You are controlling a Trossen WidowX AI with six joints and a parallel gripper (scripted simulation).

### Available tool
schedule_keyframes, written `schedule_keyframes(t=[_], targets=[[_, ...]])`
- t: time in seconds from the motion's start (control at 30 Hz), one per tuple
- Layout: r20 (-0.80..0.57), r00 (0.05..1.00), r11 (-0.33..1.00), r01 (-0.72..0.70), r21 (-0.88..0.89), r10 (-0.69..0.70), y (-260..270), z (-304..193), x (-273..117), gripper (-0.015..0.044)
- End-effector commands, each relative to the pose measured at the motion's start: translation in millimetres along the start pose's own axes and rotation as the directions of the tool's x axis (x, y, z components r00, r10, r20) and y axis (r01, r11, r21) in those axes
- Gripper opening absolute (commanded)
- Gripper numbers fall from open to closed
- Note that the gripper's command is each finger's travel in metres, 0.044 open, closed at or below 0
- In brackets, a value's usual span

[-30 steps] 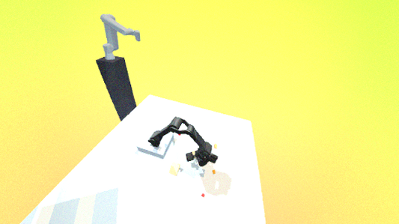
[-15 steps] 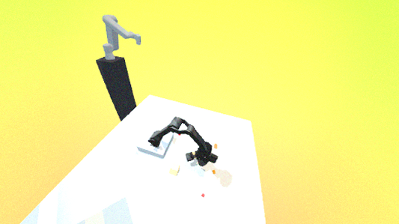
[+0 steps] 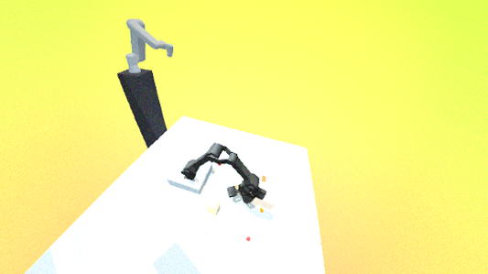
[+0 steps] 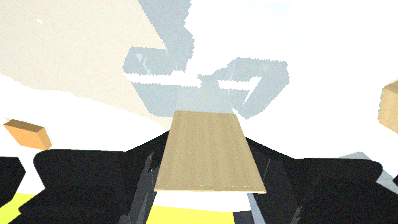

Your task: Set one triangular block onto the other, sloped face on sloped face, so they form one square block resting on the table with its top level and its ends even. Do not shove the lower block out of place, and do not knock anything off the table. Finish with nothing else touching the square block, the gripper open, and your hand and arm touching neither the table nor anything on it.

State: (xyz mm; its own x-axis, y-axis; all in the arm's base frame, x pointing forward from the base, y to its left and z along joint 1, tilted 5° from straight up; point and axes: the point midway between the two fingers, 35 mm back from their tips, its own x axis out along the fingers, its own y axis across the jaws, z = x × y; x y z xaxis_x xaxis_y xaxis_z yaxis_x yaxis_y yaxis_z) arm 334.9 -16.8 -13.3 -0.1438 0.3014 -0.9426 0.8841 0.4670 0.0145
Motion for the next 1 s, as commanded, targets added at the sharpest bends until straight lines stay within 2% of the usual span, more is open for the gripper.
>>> schedule_keyframes(t=[0.0,0.47,0.97], targets=[[0.039,0.999,1.0,0.001,0.002,-0.001,0.0,-2.5,-1.1,0.0],[0.395,0.919,1.0,0.002,0.003,-0.003,0.6,-27.8,-7.5,0.0],[0.713,0.701,1.0,0.003,0.004,-0.005,0.9,-55.6,-4.0,0.0]])
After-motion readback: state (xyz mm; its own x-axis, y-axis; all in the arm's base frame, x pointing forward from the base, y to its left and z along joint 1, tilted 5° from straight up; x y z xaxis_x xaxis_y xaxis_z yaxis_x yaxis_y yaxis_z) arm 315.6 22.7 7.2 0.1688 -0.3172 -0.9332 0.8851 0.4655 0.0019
